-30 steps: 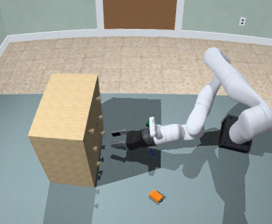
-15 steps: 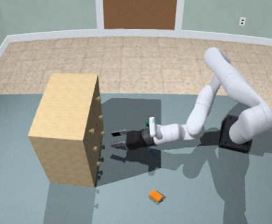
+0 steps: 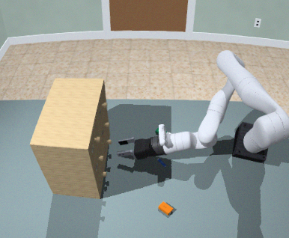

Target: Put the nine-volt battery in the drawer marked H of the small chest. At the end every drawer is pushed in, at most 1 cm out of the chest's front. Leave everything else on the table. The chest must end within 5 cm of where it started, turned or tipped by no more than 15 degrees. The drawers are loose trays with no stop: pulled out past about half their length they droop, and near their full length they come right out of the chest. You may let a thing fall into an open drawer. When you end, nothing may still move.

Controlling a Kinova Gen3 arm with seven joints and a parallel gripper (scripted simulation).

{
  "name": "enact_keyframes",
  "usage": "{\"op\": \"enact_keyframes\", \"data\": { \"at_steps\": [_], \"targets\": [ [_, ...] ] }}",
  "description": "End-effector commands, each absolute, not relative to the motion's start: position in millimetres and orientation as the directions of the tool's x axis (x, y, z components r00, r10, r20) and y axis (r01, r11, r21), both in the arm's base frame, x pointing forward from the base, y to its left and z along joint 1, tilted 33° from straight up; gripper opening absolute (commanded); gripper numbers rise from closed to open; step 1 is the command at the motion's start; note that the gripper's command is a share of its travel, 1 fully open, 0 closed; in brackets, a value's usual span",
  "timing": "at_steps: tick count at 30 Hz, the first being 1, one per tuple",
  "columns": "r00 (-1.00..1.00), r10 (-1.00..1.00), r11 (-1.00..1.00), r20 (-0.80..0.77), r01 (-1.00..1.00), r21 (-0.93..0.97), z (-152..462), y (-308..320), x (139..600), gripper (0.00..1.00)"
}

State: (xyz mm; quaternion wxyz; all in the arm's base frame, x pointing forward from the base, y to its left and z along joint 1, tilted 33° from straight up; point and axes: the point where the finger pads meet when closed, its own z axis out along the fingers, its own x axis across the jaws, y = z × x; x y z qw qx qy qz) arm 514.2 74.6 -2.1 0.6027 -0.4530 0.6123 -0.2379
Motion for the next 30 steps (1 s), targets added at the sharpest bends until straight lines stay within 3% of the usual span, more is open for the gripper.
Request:
{"op": "enact_keyframes", "data": {
  "at_steps": [1,13,30],
  "targets": [
    [0.137,-0.842,0.476,-0.522,-0.266,-0.838,-1.3,73.9,514.4,1.00],
    [0.137,-0.842,0.476,-0.522,-0.266,-0.838,4.8,70.0,513.9,1.00],
    [0.137,-0.842,0.476,-0.522,-0.266,-0.838,60.2,34.9,508.9,1.00]
  ]
}}
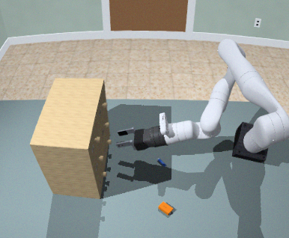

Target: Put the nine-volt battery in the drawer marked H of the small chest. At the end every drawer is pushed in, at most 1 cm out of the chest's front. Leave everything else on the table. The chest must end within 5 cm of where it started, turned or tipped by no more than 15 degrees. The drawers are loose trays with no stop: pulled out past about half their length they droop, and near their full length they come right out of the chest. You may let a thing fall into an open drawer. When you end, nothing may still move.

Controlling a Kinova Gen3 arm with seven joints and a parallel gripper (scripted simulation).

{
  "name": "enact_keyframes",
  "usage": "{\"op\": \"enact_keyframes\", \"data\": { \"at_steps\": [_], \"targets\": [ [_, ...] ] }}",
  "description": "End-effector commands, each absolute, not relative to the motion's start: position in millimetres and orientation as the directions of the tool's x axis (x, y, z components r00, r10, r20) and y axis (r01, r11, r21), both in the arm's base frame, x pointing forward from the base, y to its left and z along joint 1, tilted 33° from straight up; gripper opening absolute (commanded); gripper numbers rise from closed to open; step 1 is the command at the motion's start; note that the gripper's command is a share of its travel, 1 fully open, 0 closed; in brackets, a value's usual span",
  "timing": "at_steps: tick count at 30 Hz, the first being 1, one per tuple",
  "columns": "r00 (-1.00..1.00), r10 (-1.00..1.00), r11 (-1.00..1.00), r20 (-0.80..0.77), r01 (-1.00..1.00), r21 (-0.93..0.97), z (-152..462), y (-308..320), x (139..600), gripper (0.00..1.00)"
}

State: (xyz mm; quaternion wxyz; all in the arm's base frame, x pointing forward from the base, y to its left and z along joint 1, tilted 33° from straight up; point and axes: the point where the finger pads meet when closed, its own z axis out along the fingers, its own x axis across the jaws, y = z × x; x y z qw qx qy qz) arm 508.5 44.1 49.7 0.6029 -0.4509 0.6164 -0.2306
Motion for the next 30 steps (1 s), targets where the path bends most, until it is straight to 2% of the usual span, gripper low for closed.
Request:
{"op": "enact_keyframes", "data": {
  "at_steps": [1,30],
  "targets": [
    [0.137,-0.842,0.476,-0.522,-0.266,-0.838,62.4,33.5,508.7,1.00],
    [0.139,-0.842,0.466,-0.522,-0.303,-0.831,70.5,27.9,506.9,1.00]
  ]
}}
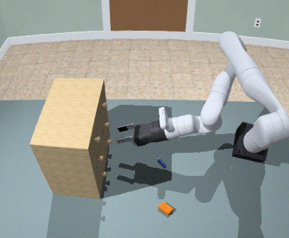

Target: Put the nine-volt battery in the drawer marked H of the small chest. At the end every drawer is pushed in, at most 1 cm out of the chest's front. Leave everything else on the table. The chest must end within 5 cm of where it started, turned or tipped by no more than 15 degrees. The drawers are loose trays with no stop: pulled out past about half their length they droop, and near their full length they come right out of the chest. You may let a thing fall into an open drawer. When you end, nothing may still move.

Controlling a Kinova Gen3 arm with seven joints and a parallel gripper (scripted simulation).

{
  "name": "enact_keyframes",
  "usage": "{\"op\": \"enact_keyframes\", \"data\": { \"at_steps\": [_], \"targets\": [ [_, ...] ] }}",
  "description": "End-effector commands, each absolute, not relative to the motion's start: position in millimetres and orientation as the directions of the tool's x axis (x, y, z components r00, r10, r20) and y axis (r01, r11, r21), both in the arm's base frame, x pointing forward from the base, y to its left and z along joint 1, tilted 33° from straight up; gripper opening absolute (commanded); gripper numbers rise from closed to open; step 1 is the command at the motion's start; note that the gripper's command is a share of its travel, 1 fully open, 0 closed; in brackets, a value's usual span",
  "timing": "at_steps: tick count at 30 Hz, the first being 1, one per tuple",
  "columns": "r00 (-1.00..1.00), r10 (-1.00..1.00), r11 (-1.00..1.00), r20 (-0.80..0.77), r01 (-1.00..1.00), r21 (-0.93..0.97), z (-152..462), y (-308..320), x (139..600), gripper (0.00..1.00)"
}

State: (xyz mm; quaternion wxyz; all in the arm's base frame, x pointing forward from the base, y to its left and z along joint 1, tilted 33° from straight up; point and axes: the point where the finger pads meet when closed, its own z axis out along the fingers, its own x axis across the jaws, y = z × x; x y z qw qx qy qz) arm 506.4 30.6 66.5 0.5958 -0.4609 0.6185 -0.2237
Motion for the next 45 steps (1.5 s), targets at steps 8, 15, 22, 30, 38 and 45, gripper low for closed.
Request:
{"op": "enact_keyframes", "data": {
  "at_steps": [8,15,22,30,38,45],
  "targets": [
    [0.138,-0.842,0.447,-0.522,-0.365,-0.817,74.5,25.1,502.1,1.00],
    [0.140,-0.842,0.425,-0.521,-0.423,-0.800,78.2,22.6,498.0,1.00],
    [0.138,-0.843,0.383,-0.521,-0.524,-0.760,85.1,17.2,490.0,1.00],
    [0.139,-0.843,0.344,-0.520,-0.603,-0.720,90.7,12.5,484.2,1.00],
    [0.138,-0.843,0.288,-0.520,-0.700,-0.653,97.9,6.3,475.7,1.00],
    [0.138,-0.843,0.234,-0.520,-0.777,-0.585,104.1,0.8,468.2,1.00]
  ]
}}
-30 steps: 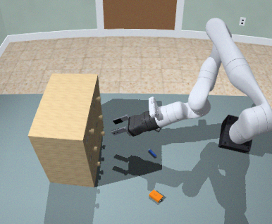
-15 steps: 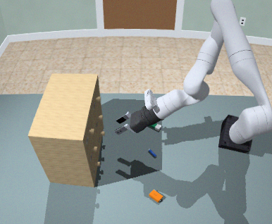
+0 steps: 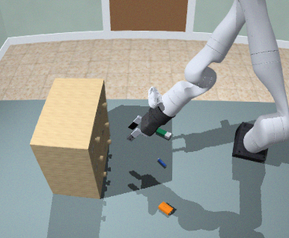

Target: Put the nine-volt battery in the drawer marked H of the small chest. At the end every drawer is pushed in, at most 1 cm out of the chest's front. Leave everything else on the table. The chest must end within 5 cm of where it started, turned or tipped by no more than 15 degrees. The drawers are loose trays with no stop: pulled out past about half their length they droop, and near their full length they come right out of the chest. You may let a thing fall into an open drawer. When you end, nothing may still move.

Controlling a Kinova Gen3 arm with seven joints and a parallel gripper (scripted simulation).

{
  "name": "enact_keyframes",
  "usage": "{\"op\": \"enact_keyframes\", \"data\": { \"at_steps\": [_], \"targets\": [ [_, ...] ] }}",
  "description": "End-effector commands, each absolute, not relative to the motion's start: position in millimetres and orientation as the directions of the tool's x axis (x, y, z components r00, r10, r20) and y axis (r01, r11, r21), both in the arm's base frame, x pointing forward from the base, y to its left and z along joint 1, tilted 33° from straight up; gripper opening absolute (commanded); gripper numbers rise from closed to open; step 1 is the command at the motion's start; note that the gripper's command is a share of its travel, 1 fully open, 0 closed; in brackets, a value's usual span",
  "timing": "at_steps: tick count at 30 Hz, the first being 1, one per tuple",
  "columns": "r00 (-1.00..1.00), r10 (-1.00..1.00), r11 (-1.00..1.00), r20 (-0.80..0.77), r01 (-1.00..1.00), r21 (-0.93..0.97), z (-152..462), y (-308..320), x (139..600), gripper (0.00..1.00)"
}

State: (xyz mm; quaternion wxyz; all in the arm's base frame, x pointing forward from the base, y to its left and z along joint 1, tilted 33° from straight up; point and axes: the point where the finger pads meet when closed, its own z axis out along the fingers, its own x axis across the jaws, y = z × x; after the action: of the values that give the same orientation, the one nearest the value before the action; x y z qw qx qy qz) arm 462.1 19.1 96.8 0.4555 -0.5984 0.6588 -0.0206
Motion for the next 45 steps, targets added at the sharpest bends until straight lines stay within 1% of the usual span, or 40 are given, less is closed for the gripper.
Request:
{"op": "enact_keyframes", "data": {
  "at_steps": [1,17,19,34,45],
  "targets": [
    [0.138,-0.843,0.234,-0.520,-0.777,-0.585,104.1,0.8,468.2,1.00],
    [0.138,-0.841,0.109,-0.523,-0.904,-0.414,119.7,-11.0,452.7,1.00],
    [0.138,-0.841,0.109,-0.523,-0.904,-0.414,119.7,-11.0,452.7,1.00],
    [0.134,-0.844,-0.003,-0.519,-0.969,-0.246,135.3,-22.8,436.7,1.00],
    [0.137,-0.842,-0.050,-0.522,-0.983,-0.178,139.3,-25.6,433.2,1.00]
  ]
}}
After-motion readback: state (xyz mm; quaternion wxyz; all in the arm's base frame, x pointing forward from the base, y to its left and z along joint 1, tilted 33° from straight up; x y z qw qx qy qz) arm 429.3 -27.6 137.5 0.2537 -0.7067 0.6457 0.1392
